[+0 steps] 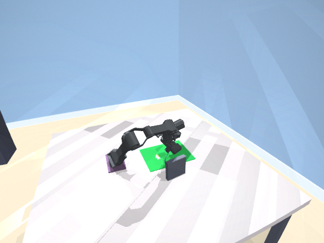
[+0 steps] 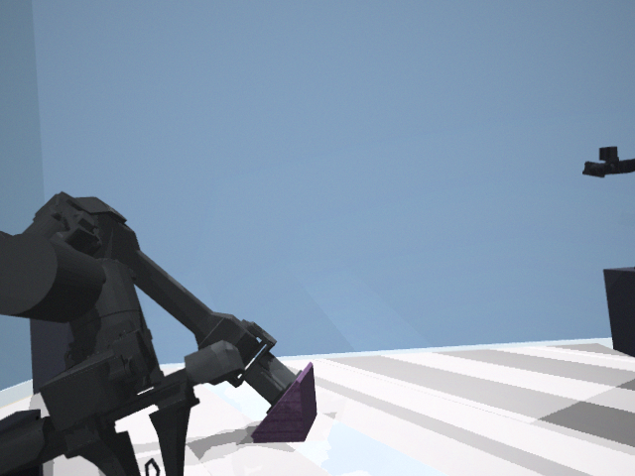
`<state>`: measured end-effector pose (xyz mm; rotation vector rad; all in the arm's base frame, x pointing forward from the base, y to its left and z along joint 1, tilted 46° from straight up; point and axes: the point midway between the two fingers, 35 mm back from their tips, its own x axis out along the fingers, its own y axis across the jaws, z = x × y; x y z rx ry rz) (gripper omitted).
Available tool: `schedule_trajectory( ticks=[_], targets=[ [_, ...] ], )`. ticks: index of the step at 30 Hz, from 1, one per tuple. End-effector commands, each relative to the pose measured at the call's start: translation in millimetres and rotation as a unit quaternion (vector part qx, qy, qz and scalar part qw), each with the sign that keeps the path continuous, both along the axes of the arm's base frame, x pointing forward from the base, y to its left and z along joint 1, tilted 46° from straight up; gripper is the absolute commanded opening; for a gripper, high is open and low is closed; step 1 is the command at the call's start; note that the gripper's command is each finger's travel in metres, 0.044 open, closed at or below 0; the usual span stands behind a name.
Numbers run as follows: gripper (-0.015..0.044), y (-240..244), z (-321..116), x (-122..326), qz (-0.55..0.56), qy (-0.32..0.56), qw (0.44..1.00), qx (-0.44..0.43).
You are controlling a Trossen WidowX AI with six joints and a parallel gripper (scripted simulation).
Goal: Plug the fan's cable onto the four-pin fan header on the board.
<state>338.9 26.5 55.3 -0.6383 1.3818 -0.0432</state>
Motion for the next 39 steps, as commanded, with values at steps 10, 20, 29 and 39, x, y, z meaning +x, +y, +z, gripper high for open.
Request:
schedule_trajectory(
  ticks=[10,20,29,39],
  targets=[
    [0.0,-2.8,-7.9,1.1,0.029,-0.037,0.998,0.047],
    [0.0,-4.7,-10.7,2.7,0.053,-0.07,0.993,0.074],
    [0.0,-6.4,-11.4,3.7,0.077,-0.102,0.987,0.094],
    [0.0,-8.4,-10.3,4.0,0.106,-0.14,0.978,0.111]
  ],
)
